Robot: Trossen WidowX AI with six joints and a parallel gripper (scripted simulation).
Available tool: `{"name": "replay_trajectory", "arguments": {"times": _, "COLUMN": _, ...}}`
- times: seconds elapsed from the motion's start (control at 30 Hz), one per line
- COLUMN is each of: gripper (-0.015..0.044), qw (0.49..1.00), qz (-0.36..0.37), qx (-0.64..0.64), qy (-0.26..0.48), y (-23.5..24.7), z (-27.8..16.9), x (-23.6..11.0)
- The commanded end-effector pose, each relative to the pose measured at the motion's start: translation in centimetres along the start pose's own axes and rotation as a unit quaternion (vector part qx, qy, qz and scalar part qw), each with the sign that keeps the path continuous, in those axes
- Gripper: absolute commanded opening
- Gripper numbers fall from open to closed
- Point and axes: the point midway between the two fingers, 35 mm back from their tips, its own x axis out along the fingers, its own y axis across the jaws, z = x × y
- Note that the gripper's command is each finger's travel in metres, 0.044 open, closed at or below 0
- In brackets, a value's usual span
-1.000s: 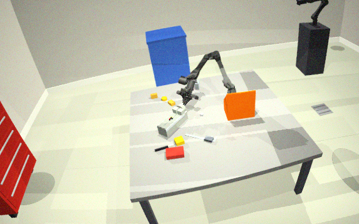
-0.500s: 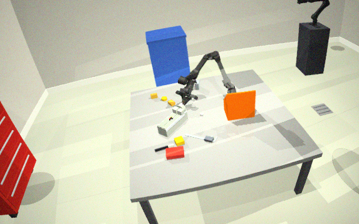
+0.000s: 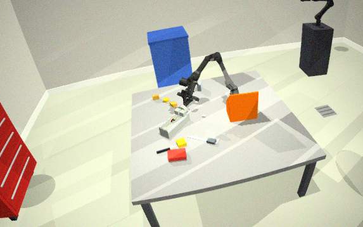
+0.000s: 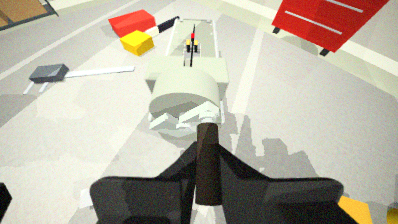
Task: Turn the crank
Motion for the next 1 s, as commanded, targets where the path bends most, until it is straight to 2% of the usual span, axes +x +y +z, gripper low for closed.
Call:
{"name": "replay_trajectory", "arguments": {"times": 0.0, "gripper": 0.0000, "qw": 1.000, "qz": -0.006, "qx": 0.001, "qy": 0.003, "y": -0.7, "z": -0.5, "x": 0.5}}
{"name": "replay_trajectory", "arguments": {"times": 0.97, "gripper": 0.0000, "qw": 1.000, "qz": -0.006, "qx": 0.000, "qy": 0.004, "y": -1.0, "z": -2.1, "x": 2.1}}
